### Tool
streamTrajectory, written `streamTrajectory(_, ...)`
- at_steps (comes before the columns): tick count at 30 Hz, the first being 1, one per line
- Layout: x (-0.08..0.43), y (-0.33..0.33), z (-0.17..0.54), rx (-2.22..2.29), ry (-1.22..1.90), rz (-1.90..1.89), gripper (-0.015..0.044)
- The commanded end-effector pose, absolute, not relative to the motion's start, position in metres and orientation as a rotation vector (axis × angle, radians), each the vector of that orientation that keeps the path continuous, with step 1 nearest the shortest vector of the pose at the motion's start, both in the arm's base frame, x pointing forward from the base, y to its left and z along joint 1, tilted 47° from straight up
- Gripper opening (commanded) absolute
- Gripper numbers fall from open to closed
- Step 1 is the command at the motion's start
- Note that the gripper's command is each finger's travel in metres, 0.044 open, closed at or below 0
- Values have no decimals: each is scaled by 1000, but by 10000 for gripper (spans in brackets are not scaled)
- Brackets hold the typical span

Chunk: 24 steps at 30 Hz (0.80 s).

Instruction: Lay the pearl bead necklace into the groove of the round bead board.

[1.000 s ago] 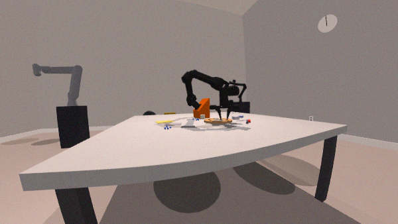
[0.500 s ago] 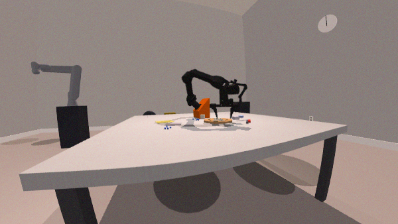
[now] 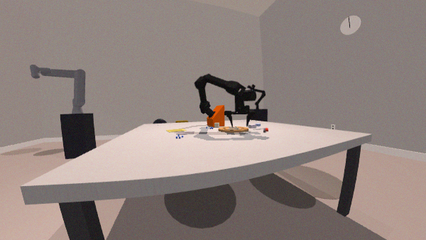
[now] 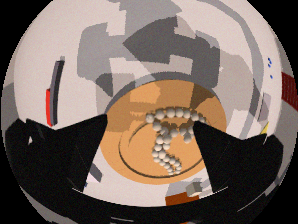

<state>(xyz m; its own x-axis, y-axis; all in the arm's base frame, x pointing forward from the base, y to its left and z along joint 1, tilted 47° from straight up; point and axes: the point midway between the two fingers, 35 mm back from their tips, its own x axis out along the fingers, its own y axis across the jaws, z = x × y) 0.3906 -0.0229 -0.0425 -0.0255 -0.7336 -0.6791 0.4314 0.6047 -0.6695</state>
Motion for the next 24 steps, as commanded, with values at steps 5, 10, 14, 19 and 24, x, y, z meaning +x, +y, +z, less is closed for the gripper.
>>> streamTrajectory(5,386,-16,-35,-412,1373,-849,361)
streamTrajectory(10,379,-4,-23,-621,1495,-663,230)
streamTrajectory(14,379,-4,-23,-621,1495,-663,125)
streamTrajectory(19,379,-10,-28,-621,1495,-663,120)
streamTrajectory(24,381,-10,-29,-615,1485,-662,120)
